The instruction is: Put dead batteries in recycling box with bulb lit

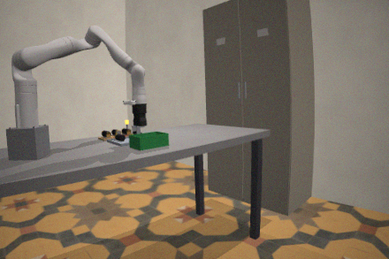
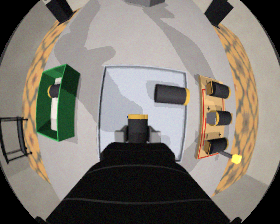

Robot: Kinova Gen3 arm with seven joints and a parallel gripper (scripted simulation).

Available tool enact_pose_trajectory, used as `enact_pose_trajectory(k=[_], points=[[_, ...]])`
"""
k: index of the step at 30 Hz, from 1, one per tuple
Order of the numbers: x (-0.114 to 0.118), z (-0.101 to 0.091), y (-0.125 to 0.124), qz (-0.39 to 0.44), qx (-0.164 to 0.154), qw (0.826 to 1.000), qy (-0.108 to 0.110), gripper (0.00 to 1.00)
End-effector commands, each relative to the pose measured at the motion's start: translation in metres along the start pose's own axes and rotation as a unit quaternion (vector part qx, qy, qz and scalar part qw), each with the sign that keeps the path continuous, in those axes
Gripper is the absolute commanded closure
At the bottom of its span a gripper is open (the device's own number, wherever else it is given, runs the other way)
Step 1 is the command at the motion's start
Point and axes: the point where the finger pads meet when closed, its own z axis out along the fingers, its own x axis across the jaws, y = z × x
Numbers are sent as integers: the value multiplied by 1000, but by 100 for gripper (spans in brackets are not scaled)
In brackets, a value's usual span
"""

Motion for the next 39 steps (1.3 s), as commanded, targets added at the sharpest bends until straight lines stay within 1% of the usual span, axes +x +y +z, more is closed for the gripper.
enact_pose_trajectory(k=[1,5,8,17,19,22,27,29,31,33,39], points=[[1,-13,3,0,-4,1000,1,43],[1,-32,3,0,-4,1000,1,43],[1,-41,3,0,-4,1000,1,43],[1,-43,3,0,-4,1000,1,43],[1,-46,3,0,-4,1000,1,43],[1,-65,3,0,-4,1000,1,43],[1,-109,2,0,-4,1000,1,43],[1,-109,2,0,-4,1000,1,43],[1,-122,2,0,-4,1000,1,43],[1,-128,2,0,-4,1000,1,43],[1,-129,2,0,-4,1000,1,43]])
